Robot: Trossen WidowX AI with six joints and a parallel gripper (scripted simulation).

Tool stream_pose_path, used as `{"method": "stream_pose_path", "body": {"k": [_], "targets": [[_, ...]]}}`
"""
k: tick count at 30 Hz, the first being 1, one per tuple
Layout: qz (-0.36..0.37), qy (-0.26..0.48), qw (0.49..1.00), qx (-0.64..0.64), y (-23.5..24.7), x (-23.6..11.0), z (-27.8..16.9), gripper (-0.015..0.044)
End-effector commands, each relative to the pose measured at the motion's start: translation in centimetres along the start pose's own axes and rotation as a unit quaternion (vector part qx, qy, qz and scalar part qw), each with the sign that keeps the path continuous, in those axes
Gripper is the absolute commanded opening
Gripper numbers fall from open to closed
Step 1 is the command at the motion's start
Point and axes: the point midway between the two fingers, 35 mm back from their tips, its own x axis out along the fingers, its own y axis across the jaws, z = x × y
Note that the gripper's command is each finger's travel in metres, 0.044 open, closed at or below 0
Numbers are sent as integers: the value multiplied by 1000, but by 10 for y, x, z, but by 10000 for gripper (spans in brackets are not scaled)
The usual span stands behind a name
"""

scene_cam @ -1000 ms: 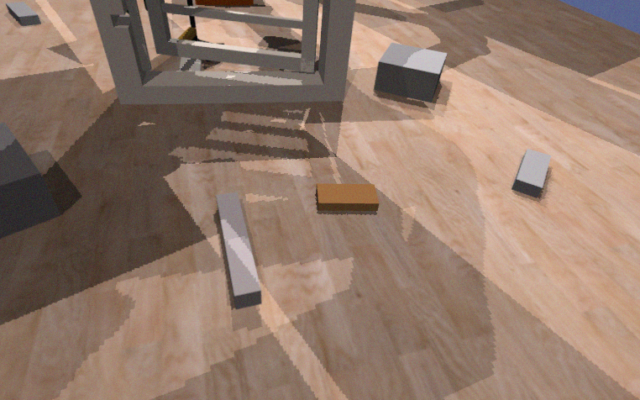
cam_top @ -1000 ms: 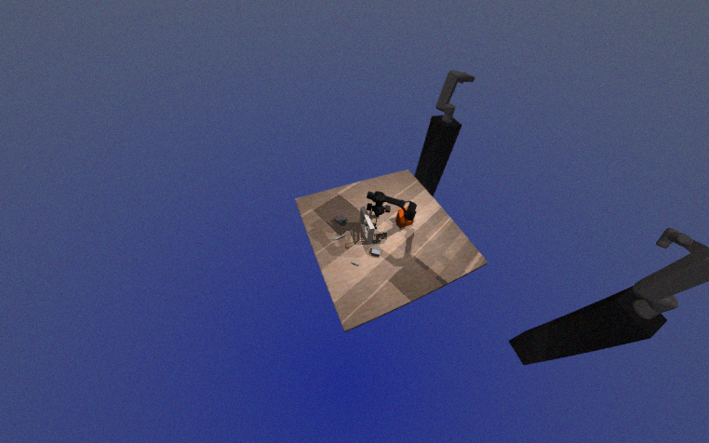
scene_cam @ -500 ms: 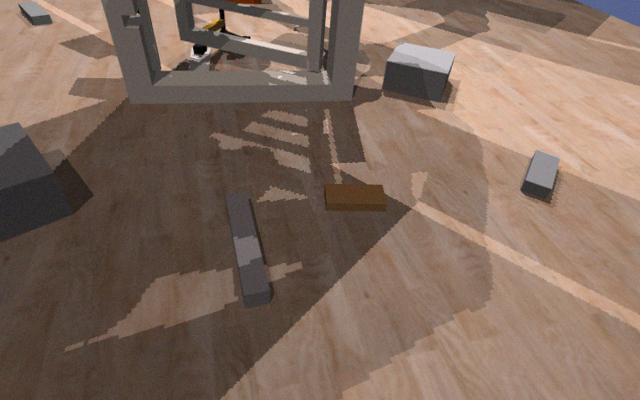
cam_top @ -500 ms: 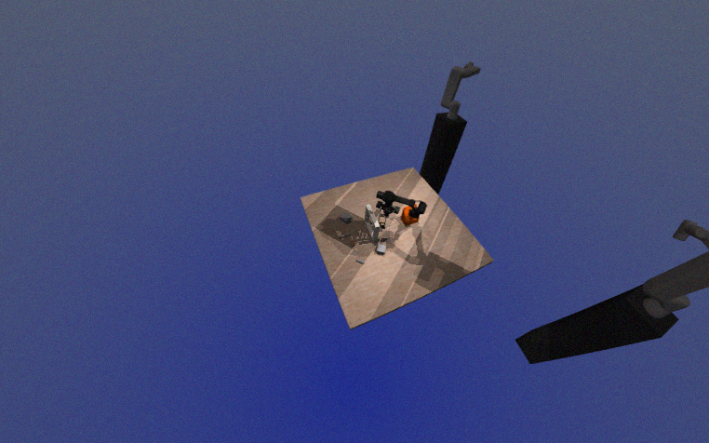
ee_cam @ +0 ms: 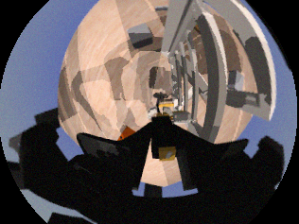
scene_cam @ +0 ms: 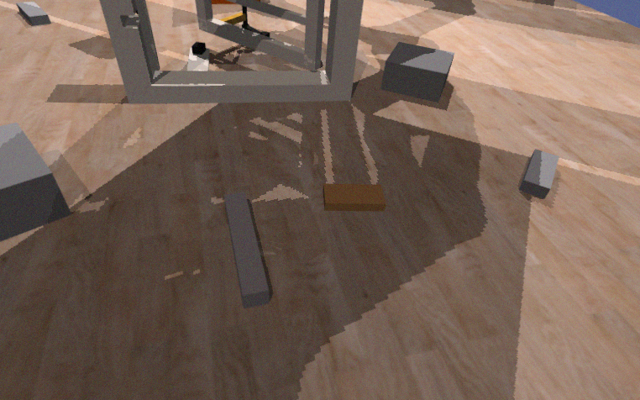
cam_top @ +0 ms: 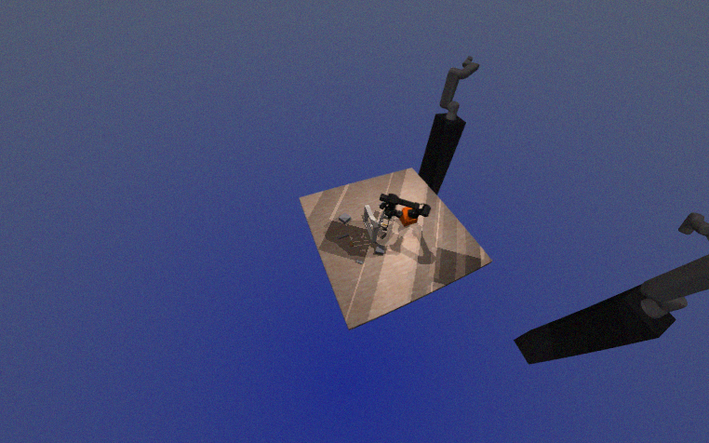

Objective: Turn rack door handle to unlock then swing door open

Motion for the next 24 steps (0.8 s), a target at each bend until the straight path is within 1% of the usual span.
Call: {"method": "stream_pose_path", "body": {"k": [1,24], "targets": [[0,-2,999,41,11,0,2,21],[2,-2,977,215,65,0,23,21]]}}
